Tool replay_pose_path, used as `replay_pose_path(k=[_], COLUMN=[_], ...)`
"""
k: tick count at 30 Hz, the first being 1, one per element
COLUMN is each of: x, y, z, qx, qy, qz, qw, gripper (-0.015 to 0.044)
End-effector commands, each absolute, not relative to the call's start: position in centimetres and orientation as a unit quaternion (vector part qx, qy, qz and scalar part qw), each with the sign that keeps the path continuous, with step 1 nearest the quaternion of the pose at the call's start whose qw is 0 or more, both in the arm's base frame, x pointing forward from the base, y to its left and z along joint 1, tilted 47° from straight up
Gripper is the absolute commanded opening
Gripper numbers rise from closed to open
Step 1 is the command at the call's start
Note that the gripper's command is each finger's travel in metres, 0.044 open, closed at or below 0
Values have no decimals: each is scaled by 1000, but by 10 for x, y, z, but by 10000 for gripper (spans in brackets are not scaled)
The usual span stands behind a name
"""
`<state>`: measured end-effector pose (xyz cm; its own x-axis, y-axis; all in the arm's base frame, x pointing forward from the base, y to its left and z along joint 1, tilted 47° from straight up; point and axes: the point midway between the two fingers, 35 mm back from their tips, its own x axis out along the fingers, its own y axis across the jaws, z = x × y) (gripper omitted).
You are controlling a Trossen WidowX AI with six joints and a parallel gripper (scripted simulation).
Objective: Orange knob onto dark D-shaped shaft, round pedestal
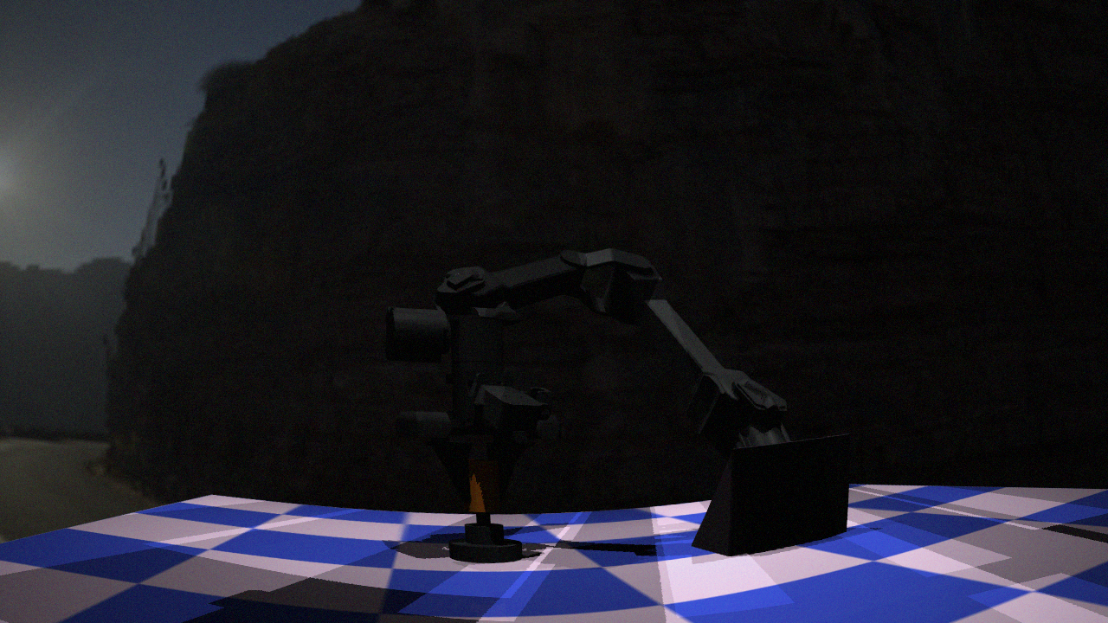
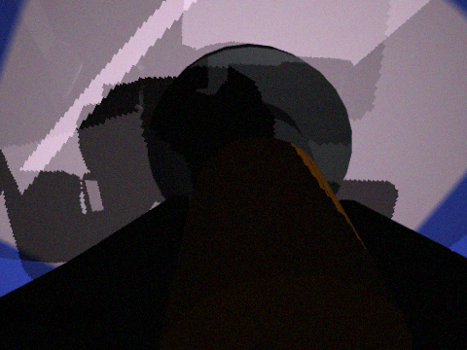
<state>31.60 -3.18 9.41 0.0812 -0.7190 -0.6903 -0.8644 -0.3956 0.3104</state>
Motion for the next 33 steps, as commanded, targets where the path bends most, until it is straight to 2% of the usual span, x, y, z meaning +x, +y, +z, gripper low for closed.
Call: replay_pose_path(k=[1, 12, 33], x=[316, 317, 313], y=[-29, -32, -33], z=[96, 98, 94], qx=[-730, -735, -735], qy=[543, 497, 497], qz=[406, 461, 461], qw=[89, 12, 12], gripper=[0, 0, 0])
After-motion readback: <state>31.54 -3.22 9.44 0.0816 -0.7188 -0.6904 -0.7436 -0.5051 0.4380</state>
